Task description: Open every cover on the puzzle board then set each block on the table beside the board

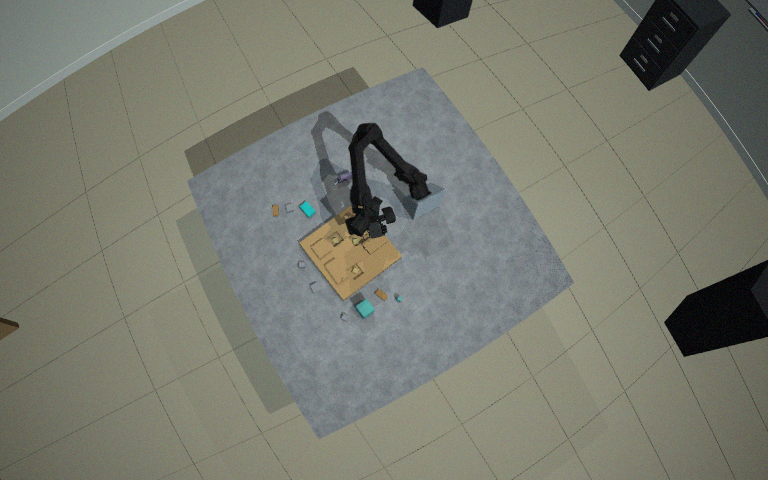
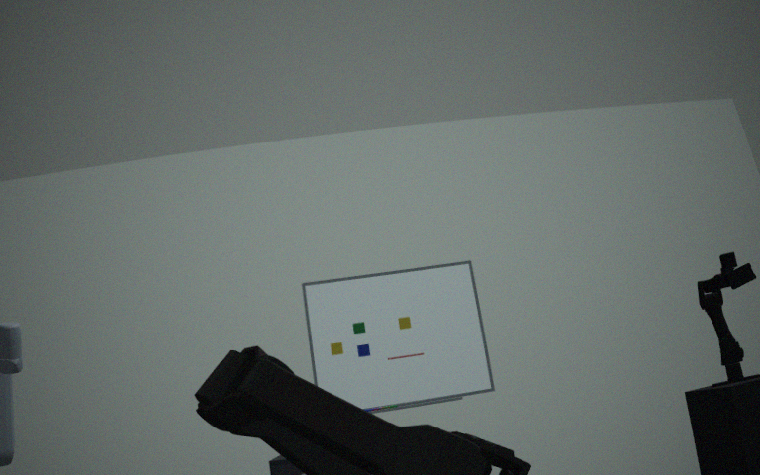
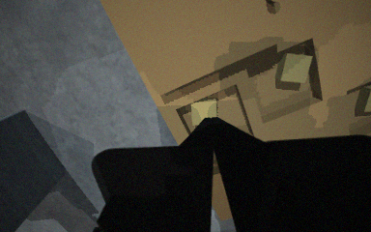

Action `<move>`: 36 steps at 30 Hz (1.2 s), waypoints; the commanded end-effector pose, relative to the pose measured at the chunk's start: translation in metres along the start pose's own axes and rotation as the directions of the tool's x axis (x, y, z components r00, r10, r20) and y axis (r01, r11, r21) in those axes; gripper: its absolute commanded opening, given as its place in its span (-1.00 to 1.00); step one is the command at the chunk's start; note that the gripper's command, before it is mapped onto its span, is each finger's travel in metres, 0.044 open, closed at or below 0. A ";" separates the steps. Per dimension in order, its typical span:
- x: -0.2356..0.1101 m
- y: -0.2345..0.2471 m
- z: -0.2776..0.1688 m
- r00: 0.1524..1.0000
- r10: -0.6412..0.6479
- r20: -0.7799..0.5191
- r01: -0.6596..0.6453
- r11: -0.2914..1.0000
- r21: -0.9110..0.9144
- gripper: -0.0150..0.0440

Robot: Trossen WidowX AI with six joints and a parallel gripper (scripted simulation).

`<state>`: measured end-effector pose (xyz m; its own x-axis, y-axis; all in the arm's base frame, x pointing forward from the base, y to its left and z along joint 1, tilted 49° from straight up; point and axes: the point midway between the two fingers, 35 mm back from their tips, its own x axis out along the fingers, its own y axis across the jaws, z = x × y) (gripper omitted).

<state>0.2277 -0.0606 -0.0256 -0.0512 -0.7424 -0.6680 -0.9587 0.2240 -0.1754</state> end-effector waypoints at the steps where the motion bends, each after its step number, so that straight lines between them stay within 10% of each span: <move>1: 0.015 0.003 -0.003 1.000 0.003 -0.011 -0.003 1.000 -0.009 -0.49; 36: 0.029 -0.005 -0.012 1.000 0.003 -0.012 -0.003 1.000 -0.010 -0.49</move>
<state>0.2245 -0.0864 -0.0388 -0.0596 -0.7455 -0.6638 -0.9621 0.2201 -0.1608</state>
